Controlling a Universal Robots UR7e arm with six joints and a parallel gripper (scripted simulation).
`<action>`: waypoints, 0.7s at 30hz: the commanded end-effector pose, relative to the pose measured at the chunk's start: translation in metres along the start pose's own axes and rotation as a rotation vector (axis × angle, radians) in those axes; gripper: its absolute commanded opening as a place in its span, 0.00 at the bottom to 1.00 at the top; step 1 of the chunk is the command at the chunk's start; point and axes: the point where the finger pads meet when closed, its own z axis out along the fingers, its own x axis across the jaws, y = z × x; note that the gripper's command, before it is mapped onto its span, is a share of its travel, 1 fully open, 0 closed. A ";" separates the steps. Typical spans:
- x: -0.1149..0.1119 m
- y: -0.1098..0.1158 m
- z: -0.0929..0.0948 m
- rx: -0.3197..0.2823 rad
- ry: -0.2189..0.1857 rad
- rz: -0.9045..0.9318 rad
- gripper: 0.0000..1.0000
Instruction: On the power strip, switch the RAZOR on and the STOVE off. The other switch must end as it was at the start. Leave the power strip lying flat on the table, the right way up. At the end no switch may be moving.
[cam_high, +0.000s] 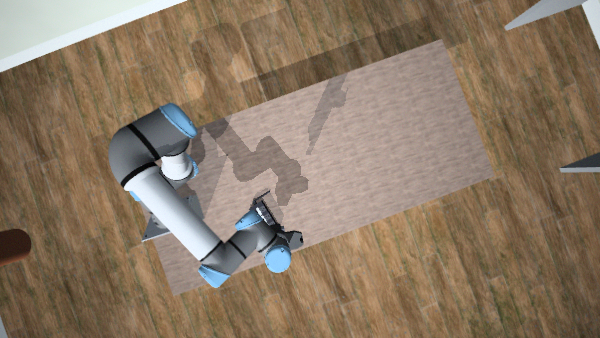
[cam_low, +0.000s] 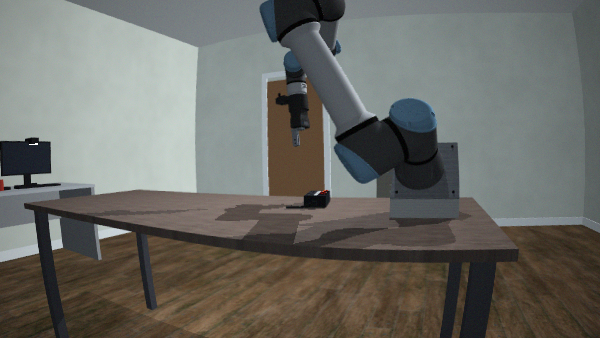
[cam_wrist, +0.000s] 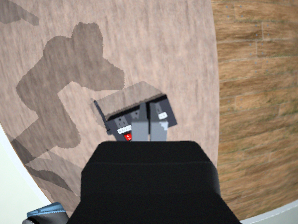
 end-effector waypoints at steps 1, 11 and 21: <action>0.008 0.032 0.024 -0.027 0.035 -0.077 0.00; 0.016 0.101 0.076 -0.119 0.079 -0.233 0.00; 0.015 0.138 0.102 -0.170 0.095 -0.313 0.00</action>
